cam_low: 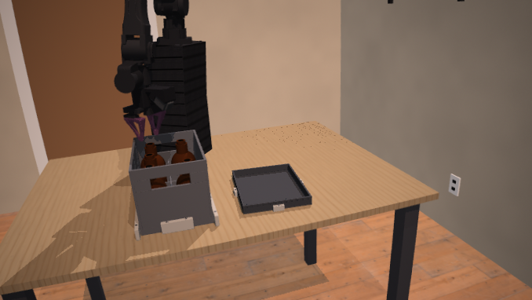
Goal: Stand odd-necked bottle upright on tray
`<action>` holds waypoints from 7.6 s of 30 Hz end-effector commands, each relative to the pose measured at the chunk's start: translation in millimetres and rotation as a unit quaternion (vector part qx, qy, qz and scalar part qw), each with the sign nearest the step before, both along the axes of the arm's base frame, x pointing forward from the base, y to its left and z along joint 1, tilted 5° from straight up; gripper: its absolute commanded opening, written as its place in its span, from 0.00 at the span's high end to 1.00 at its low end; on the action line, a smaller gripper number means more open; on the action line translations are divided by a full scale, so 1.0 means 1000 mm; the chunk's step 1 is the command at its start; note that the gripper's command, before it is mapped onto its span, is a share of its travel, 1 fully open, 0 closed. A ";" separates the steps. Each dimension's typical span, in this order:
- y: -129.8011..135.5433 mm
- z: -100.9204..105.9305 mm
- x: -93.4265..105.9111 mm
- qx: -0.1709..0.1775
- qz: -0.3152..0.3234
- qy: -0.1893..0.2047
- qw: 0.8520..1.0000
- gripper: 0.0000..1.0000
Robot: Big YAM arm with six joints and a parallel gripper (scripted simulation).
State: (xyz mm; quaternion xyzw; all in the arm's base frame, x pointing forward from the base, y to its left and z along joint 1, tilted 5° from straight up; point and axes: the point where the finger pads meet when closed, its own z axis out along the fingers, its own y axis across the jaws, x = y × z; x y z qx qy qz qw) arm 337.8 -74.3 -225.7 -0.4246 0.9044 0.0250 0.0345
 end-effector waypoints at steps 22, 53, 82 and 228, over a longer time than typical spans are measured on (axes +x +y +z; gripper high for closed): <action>0.004 0.004 0.010 -0.001 0.001 -0.007 1.000 0.39; 0.005 0.004 0.006 -0.002 0.002 -0.011 1.000 0.39; 0.005 0.004 0.006 -0.002 0.002 -0.011 1.000 0.39; 0.009 -0.043 -0.001 0.000 0.002 0.002 1.000 0.39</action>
